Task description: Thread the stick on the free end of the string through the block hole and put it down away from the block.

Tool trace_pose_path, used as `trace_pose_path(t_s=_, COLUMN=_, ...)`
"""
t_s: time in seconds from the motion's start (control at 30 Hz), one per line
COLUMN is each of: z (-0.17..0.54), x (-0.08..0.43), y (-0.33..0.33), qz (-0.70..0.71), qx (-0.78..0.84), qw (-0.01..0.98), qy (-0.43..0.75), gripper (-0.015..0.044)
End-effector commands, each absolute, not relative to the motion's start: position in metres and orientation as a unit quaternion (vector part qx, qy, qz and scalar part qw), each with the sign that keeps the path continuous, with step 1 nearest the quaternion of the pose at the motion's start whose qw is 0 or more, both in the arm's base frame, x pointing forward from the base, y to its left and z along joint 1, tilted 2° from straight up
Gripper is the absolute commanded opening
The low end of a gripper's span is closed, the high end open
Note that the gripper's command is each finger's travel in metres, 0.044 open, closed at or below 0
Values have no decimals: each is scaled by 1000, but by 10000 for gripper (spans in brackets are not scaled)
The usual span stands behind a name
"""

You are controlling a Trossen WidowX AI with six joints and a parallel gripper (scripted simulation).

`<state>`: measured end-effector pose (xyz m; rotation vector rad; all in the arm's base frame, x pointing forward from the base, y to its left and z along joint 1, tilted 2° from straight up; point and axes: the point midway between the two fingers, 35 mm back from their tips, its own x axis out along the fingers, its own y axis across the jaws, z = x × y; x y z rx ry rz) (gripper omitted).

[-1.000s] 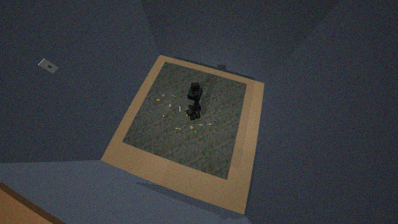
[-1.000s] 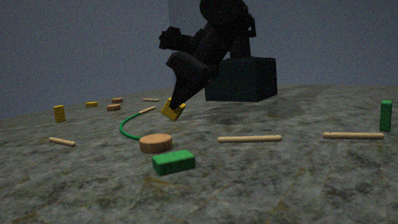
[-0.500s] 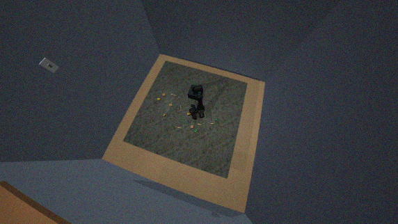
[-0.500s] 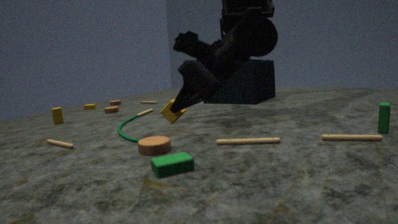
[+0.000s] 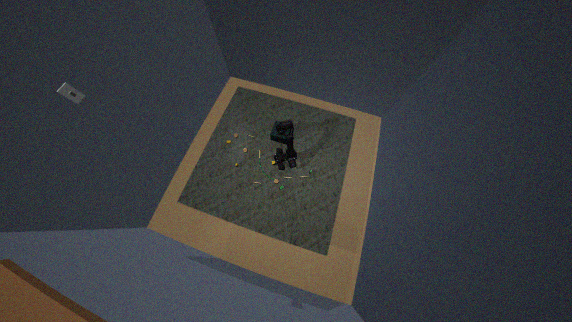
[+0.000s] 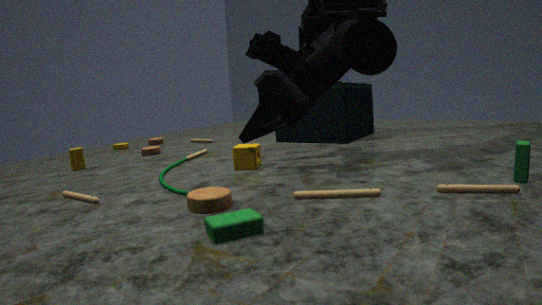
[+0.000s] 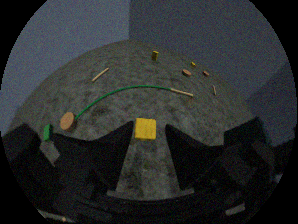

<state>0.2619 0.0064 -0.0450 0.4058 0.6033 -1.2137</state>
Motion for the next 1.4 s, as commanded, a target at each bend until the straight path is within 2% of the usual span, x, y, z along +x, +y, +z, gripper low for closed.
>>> trace_pose_path(t_s=0.0, z=-12, x=258, y=31, qz=-553, qx=196, qw=763, qy=272, gripper=240)
trace_pose_path(t_s=0.6, z=-10, x=257, y=32, qz=-553, qx=196, qw=763, qy=272, gripper=240)
trace_pose_path(t_s=0.63, z=-10, x=258, y=31, qz=-551, qx=189, qw=764, qy=277, gripper=266)
trace_pose_path(t_s=0.87, z=-17, x=256, y=19, qz=-464, qx=34, qw=748, qy=473, gripper=440)
trace_pose_path(t_s=1.13, z=-23, x=257, y=7, qz=-249, qx=-129, qw=699, qy=657, gripper=440)
trace_pose_path(t_s=1.37, z=-24, x=259, y=1, qz=-103, qx=-189, qw=671, qy=710, gripper=440)
